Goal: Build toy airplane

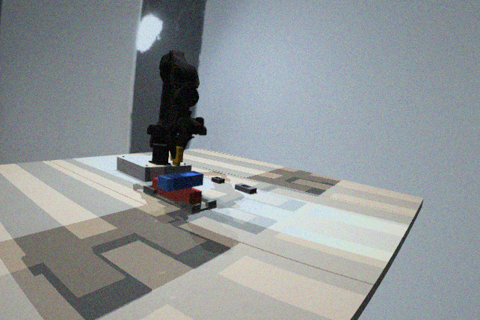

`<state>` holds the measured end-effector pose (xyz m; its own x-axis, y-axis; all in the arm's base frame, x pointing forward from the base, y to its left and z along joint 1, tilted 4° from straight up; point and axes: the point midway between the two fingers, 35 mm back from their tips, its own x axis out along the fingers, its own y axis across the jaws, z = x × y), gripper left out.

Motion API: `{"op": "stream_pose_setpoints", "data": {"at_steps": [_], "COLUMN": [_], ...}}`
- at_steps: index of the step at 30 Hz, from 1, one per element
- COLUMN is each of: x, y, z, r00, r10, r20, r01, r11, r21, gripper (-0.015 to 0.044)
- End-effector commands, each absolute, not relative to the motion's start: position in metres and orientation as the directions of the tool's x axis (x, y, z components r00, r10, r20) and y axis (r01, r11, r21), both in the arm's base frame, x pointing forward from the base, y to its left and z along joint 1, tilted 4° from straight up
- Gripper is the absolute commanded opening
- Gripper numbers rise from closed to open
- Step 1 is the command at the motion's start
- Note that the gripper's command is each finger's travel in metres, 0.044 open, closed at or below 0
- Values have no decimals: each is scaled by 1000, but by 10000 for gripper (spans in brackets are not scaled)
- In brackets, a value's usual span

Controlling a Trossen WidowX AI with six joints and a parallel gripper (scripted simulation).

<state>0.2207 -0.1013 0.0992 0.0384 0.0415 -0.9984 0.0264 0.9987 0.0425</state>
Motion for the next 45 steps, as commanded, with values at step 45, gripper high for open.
{"op": "stream_pose_setpoints", "data": {"at_steps": [45], "x": [202], "y": [-134], "z": [72], "r00": [26], "r10": [46], "r20": [-999], "r01": [17], "r11": [999], "r21": [47], "gripper": [65]}}
